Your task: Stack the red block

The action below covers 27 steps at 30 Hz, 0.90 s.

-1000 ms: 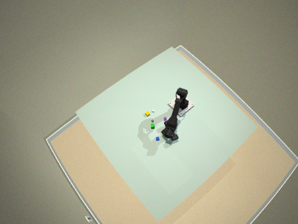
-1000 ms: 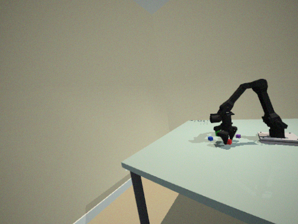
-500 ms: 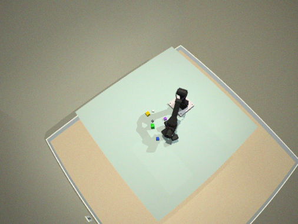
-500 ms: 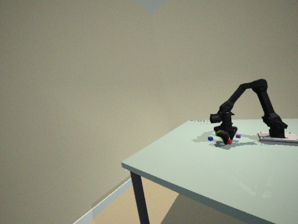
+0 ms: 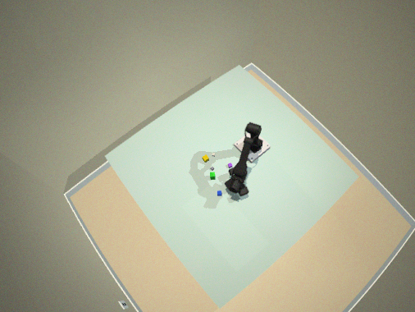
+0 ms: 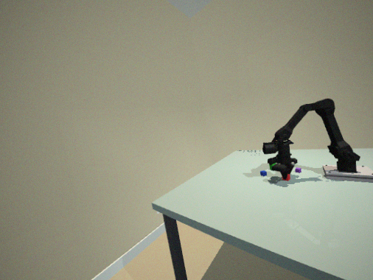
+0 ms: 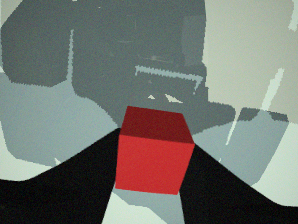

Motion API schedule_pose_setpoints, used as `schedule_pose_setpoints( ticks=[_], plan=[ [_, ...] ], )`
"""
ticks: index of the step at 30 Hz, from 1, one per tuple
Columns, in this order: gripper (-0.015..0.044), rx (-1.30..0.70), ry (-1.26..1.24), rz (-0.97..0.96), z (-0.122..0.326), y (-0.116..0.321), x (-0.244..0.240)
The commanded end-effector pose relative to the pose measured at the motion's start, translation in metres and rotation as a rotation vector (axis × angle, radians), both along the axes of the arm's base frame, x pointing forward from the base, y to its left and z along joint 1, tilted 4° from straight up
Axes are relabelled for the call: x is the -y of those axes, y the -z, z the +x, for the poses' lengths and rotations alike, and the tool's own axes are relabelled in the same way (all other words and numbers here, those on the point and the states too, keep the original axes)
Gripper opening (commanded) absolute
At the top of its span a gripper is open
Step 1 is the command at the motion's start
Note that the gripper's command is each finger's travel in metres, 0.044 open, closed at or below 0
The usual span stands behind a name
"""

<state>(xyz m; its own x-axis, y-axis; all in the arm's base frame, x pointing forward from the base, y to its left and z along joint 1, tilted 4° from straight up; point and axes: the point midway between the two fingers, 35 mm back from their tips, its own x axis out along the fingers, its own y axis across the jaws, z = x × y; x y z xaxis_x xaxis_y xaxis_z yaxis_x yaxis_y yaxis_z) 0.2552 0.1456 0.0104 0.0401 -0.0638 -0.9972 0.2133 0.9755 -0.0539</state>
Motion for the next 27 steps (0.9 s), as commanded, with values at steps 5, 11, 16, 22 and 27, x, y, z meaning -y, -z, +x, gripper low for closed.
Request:
schedule_pose_setpoints(
  ticks=[5, 11, 16, 22, 27],
  plan=[
    [0.0019, 0.000, 0.002, 0.001, 0.000, -0.003, 0.000],
    [0.0000, -0.003, -0.003, 0.004, -0.001, -0.029, -0.002],
    [0.0000, -0.004, -0.004, 0.005, -0.002, -0.050, -0.003],
    [0.0000, -0.004, -0.004, 0.005, -0.002, -0.076, -0.005],
    [0.0000, -0.004, -0.004, 0.005, -0.003, -0.098, -0.006]
  ],
)
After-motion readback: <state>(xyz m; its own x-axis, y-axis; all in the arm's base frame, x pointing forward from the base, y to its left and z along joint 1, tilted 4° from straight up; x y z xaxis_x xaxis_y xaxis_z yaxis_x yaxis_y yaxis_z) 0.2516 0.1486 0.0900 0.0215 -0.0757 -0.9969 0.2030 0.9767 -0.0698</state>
